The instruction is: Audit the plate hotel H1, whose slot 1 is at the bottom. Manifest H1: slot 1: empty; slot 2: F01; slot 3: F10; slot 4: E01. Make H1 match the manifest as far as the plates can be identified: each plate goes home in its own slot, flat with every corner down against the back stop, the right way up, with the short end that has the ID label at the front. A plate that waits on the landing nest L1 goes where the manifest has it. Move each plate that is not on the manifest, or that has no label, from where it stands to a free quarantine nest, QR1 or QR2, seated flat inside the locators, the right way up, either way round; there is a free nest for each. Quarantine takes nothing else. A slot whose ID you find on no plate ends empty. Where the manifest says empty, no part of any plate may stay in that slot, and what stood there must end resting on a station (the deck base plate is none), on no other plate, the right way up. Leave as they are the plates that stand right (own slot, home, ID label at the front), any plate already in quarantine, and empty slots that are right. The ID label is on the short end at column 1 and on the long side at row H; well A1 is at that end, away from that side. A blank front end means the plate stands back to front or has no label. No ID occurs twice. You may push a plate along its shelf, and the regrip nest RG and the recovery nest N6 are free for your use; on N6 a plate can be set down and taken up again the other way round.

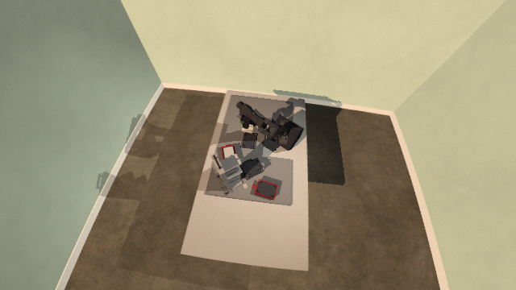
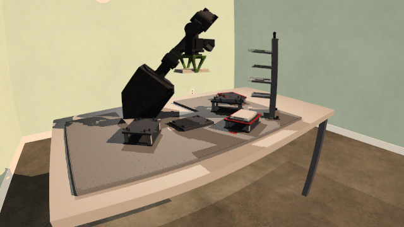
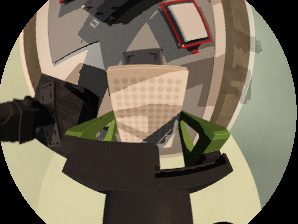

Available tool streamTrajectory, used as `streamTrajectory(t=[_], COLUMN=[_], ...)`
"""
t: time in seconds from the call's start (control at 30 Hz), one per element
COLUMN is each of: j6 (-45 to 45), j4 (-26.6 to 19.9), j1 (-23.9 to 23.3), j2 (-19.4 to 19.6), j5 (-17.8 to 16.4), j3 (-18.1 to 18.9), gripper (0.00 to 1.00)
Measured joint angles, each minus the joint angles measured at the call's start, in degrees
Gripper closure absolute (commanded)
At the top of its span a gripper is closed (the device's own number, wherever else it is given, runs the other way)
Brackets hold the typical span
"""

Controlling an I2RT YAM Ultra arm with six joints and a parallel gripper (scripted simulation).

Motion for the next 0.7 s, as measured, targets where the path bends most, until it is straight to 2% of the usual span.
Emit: streamTrajectory(t=[0.7], j6=[0.0], j4=[-1.8], j1=[-0.1], j2=[0.0], j5=[0.0], j3=[0.1], gripper=[0.14])
